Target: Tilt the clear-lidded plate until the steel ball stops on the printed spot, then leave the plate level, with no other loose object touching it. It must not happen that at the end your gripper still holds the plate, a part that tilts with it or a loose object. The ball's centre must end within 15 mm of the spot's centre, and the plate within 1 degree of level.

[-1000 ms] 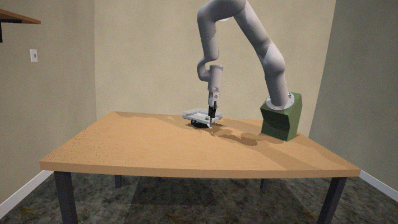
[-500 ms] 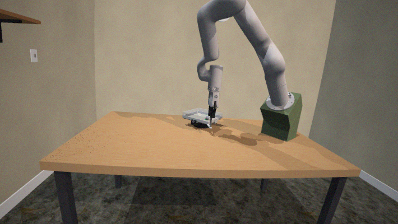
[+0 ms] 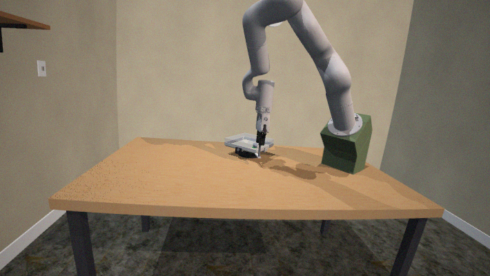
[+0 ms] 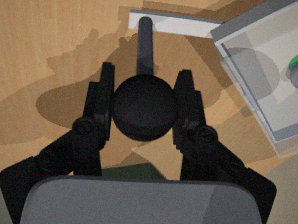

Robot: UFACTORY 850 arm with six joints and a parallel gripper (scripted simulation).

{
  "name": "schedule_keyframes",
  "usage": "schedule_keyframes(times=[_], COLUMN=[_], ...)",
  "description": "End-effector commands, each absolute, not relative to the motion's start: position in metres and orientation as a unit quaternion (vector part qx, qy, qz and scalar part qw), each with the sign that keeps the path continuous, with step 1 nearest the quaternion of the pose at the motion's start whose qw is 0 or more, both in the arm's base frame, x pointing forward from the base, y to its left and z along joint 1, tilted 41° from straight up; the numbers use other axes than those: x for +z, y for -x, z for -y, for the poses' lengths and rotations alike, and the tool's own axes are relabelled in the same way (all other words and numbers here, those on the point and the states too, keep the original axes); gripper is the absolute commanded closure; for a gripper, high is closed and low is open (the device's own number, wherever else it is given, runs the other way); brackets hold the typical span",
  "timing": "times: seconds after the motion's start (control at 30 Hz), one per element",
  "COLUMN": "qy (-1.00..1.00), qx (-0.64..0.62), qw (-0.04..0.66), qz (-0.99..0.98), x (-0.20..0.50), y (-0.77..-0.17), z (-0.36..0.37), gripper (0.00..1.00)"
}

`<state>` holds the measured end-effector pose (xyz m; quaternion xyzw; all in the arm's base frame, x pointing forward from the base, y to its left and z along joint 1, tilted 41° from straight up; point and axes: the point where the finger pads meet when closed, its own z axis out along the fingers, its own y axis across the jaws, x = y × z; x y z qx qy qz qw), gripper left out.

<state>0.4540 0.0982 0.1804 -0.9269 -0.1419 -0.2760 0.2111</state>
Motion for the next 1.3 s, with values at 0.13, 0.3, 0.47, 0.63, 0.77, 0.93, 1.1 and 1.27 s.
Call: schedule_keyframes(times=[0.13, 0.3, 0.47, 0.63, 0.77, 0.93, 1.1, 1.27], qy=[0.926, 0.926, 0.926, 0.926, 0.926, 0.926, 0.926, 0.926], qx=[-0.279, -0.279, -0.279, -0.279, -0.279, -0.279, -0.279, -0.279], qw=[0.211, 0.211, 0.211, 0.211, 0.211, 0.211, 0.211, 0.211], qz=[0.142, 0.142, 0.142, 0.142, 0.142, 0.142, 0.142, 0.142], x=[0.1823, 0.1815, 0.1809, 0.1798, 0.1789, 0.1783, 0.1785, 0.1787], y=[-0.4562, -0.4552, -0.4544, -0.4531, -0.4520, -0.4514, -0.4516, -0.4519], z=[-0.0980, -0.0979, -0.0978, -0.0977, -0.0977, -0.0977, -0.0977, -0.0978], gripper=[1.00, 1.00, 1.00, 1.00, 1.00, 1.00, 1.00, 1.00])
